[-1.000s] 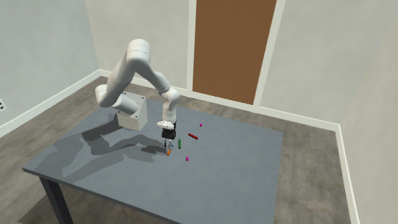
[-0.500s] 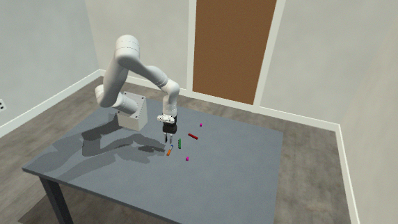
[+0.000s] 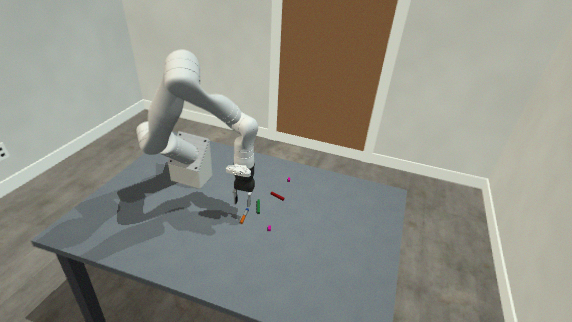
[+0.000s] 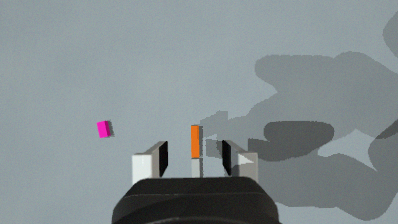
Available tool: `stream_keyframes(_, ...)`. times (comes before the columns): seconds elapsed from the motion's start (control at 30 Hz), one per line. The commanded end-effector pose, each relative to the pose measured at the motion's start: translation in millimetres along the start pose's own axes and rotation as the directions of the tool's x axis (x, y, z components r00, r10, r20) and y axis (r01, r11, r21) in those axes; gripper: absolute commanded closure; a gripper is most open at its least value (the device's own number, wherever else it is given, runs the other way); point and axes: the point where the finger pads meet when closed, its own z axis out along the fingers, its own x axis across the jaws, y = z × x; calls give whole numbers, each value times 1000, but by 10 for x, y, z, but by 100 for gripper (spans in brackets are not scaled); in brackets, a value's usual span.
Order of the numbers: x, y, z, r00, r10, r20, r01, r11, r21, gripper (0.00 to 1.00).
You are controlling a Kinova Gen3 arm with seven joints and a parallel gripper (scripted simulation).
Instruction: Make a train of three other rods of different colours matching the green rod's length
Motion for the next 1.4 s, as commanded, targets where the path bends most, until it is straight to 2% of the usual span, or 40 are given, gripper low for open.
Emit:
stream_keyframes(0.0, -5, 3, -5, 1000, 0, 1, 0, 1000, 0, 0)
stream_keyframes(0.4, -4, 2, -54, 1000, 0, 1, 0, 1000, 0, 0)
stream_keyframes(0.67, -4, 2, -398, 1000, 0, 1, 0, 1000, 0, 0)
stream_keyframes(0.73, -4, 2, -398, 1000, 0, 1, 0, 1000, 0, 0)
stream_keyframes(1.03, -3, 2, -839, 1000, 0, 1, 0, 1000, 0, 0)
stream_keyframes(1.17, -3, 2, -912, 1000, 0, 1, 0, 1000, 0, 0)
stream_keyframes(1.37, -3, 2, -920, 1000, 0, 1, 0, 1000, 0, 0)
